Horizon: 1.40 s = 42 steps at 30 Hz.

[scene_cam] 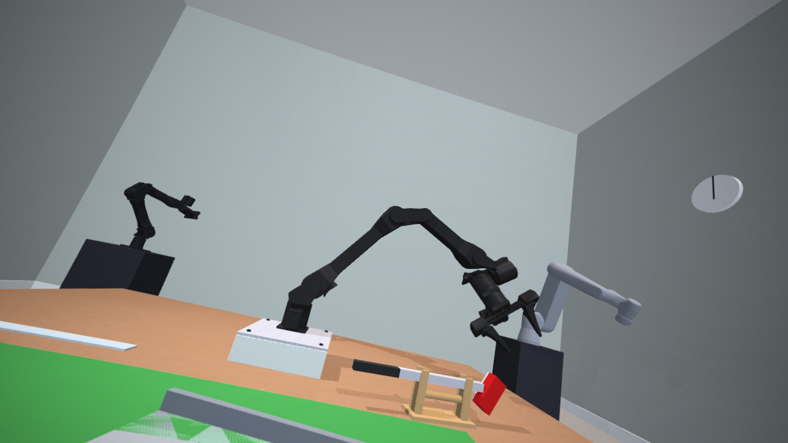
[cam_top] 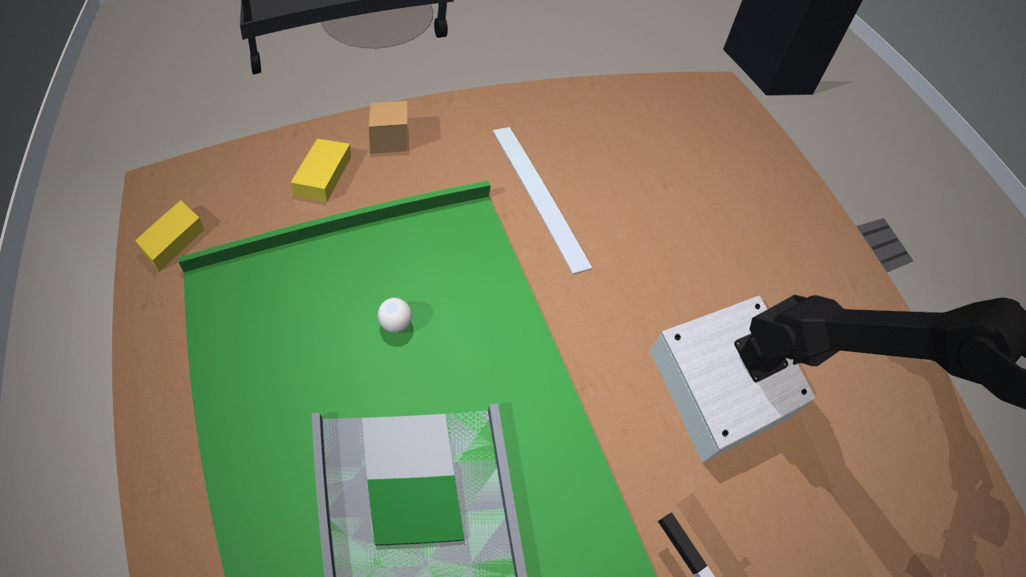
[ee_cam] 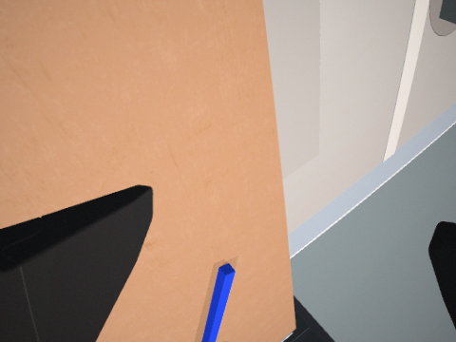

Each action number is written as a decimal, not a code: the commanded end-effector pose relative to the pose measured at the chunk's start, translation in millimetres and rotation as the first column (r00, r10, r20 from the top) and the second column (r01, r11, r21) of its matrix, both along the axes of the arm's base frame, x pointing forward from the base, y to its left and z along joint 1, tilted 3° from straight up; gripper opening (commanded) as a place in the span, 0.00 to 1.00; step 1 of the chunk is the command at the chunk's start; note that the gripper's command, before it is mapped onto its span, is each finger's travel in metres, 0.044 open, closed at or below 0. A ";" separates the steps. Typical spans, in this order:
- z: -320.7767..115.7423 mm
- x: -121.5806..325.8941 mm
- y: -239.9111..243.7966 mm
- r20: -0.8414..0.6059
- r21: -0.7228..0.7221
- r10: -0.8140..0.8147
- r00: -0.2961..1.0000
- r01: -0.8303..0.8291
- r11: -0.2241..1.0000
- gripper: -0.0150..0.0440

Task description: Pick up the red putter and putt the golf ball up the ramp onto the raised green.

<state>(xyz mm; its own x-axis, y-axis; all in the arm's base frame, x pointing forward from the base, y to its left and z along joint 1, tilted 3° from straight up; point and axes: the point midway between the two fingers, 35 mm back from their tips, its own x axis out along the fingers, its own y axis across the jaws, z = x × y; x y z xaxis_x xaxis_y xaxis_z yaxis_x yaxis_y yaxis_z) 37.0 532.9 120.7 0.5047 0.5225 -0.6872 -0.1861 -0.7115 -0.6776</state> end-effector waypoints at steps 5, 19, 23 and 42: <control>-2.1 31.3 -18.0 -0.053 -0.024 -0.058 0.997 0.056 0.998 1.00; -20.6 176.0 -187.8 -0.381 -0.213 -0.432 0.817 0.377 0.901 1.00; -27.1 193.0 -253.5 -0.491 -0.269 -0.540 0.684 0.470 0.840 1.00; -60.0 183.8 -362.8 -0.680 -0.352 -0.648 0.343 0.623 0.698 1.00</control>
